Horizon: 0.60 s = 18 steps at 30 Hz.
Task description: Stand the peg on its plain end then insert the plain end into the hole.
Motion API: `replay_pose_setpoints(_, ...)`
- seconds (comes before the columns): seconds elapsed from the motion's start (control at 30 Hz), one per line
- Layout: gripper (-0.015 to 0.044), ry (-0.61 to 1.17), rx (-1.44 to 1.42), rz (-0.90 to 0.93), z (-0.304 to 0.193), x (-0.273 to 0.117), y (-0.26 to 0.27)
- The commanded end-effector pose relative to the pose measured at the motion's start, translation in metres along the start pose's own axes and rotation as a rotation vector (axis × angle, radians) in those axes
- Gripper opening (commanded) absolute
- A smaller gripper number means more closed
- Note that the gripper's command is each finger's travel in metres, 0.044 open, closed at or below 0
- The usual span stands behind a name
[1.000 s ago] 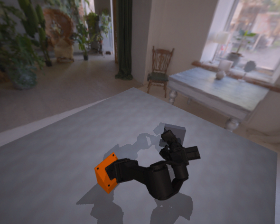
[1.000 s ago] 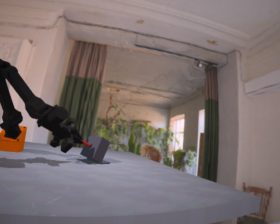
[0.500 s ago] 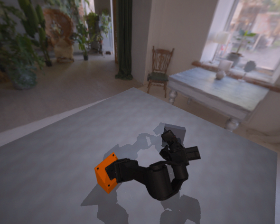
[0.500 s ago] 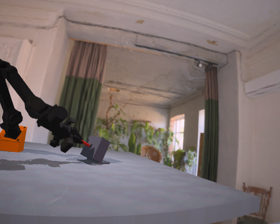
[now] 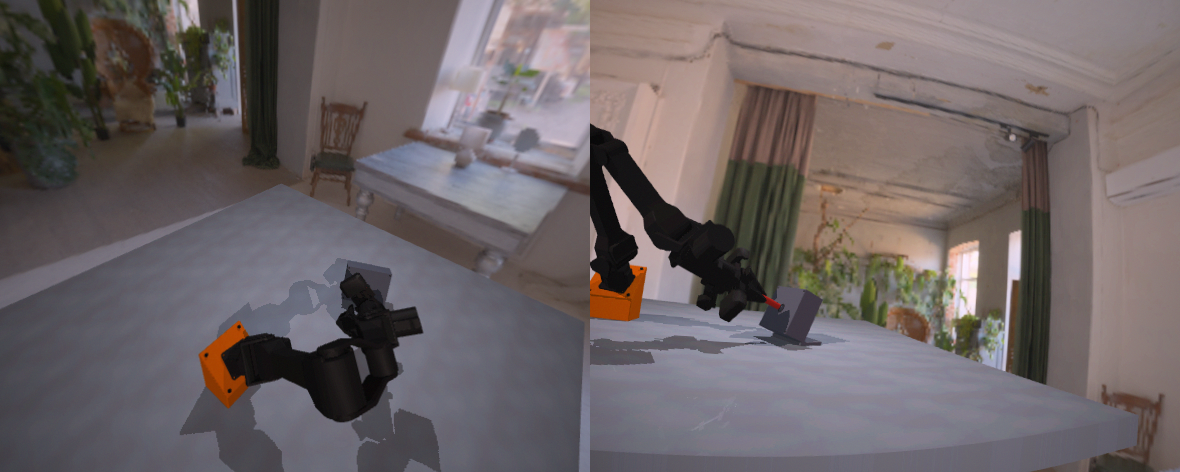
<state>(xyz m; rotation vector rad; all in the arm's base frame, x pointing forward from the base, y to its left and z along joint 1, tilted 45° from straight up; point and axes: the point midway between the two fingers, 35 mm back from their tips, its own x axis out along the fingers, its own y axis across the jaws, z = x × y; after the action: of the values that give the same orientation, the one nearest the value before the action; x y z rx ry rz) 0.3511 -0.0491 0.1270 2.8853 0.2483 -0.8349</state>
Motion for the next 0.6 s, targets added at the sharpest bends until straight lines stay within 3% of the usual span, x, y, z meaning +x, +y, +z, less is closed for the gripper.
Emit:
replay_pose_setpoints(0.0,0.0000,0.002,0.002,0.002,-0.001,0.002,0.000)
replay_pose_setpoints(0.57,0.0000,0.003,0.002,0.002,-0.002,0.013,0.000)
